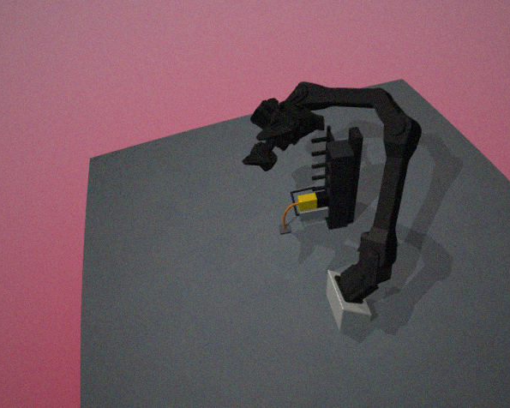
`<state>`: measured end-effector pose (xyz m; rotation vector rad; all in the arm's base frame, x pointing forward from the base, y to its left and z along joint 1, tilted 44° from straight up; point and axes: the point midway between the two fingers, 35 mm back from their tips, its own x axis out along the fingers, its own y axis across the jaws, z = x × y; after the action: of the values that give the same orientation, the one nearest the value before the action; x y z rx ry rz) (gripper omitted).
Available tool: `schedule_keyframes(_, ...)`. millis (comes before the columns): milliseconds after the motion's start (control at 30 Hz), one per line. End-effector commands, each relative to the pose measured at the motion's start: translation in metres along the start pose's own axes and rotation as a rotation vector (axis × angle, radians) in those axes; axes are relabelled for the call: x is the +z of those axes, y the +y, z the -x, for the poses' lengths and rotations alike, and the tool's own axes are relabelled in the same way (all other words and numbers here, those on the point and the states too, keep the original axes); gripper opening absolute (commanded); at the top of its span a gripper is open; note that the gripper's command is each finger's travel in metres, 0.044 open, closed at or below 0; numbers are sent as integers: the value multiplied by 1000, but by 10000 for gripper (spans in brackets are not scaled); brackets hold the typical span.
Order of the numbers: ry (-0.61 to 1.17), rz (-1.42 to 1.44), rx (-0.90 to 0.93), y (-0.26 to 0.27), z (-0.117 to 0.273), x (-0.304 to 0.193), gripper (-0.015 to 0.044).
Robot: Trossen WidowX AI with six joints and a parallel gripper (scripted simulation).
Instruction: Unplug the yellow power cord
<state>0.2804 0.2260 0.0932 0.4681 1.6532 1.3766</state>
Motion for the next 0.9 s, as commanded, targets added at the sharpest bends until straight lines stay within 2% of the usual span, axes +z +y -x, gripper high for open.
schedule_keyframes(0,11,2,-12,-2,-1,-2,374)
schedule_keyframes(133,241,43,-254,-37,-13,-36,269)
schedule_keyframes(267,506,103,-557,-77,-6,-71,164)
schedule_keyframes(433,809,196,-953,-113,27,-93,160)
schedule_keyframes(600,1079,278,-1349,-124,70,-93,160)
schedule_keyframes(667,1114,288,-1403,-124,75,-92,160)
schedule_keyframes(867,1114,288,-1403,-124,75,-92,160)
